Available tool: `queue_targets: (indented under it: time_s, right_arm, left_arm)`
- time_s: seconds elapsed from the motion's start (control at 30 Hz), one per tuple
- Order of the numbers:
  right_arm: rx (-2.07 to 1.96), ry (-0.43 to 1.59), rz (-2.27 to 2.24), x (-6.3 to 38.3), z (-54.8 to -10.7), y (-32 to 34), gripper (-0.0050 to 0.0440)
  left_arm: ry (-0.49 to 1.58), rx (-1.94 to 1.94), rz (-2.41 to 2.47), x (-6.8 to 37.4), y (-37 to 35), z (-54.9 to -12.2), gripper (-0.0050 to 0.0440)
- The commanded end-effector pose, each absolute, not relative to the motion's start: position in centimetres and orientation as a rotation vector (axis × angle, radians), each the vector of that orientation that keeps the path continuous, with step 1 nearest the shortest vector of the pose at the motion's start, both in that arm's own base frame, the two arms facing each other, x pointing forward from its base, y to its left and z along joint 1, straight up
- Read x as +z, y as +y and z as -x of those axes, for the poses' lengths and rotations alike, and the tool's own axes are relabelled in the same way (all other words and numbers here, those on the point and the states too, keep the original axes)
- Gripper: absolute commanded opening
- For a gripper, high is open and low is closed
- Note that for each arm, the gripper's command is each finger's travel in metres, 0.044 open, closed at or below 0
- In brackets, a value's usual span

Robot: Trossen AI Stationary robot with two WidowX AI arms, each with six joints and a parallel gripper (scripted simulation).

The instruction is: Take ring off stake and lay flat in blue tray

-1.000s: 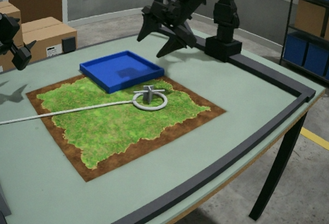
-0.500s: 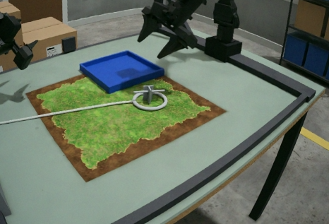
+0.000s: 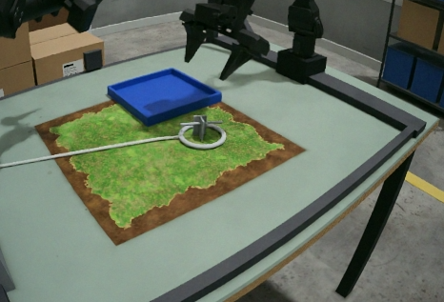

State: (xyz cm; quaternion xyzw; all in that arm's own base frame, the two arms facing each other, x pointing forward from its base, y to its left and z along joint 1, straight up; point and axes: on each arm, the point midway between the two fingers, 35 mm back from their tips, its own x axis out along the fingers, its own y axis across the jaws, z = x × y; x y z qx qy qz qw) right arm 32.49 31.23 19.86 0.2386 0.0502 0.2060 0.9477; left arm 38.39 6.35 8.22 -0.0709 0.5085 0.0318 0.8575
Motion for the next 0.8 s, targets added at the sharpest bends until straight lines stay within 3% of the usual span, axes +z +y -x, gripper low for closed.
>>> queue_targets:
  time_s: [0.0, 0.43, 0.77]
  right_arm:
    - [0.406, 0.084, -0.447, 23.6, -34.0, 28.7, 0.0440]
    - [0.327, 0.167, -0.229, 26.8, -35.1, 20.1, 0.0440]
    - [0.269, 0.213, -0.079, 29.9, -32.3, 11.6, 0.0440]
  left_arm:
    - [1.086, 0.105, 0.143, 9.3, 7.0, -39.4, 0.0440]
    - [1.158, 0.175, 0.140, 9.6, 8.1, -40.2, 0.0440]
    - [1.187, 0.203, 0.137, 9.8, 8.5, -40.5, 0.0440]
